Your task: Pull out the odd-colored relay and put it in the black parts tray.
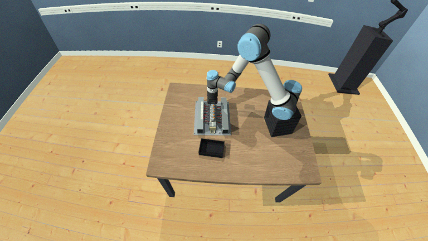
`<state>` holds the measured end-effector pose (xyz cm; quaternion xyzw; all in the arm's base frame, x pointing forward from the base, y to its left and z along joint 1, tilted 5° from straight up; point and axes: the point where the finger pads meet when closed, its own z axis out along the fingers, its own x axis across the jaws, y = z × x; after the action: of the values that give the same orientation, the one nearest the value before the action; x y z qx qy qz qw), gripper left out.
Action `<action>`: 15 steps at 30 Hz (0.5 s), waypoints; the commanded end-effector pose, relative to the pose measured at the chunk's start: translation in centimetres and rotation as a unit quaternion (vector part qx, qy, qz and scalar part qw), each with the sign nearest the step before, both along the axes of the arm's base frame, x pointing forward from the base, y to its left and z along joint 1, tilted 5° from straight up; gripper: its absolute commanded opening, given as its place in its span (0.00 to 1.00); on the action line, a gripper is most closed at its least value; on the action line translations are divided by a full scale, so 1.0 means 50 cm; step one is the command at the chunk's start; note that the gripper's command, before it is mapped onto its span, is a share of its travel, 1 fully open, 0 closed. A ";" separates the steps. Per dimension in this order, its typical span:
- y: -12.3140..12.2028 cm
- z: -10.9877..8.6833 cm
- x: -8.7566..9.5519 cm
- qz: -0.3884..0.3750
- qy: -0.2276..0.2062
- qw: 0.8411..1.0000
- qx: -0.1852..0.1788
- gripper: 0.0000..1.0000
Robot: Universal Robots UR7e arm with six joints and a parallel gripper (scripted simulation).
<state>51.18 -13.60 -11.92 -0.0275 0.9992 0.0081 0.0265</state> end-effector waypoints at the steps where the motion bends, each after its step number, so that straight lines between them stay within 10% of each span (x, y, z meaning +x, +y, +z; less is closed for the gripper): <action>1: 0.000 0.001 0.001 0.000 0.005 1.000 -0.001 0.00; 15: 0.000 0.001 0.002 0.000 0.014 1.000 -0.001 0.00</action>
<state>51.24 -13.60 -11.90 -0.0276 0.9995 0.0078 0.0159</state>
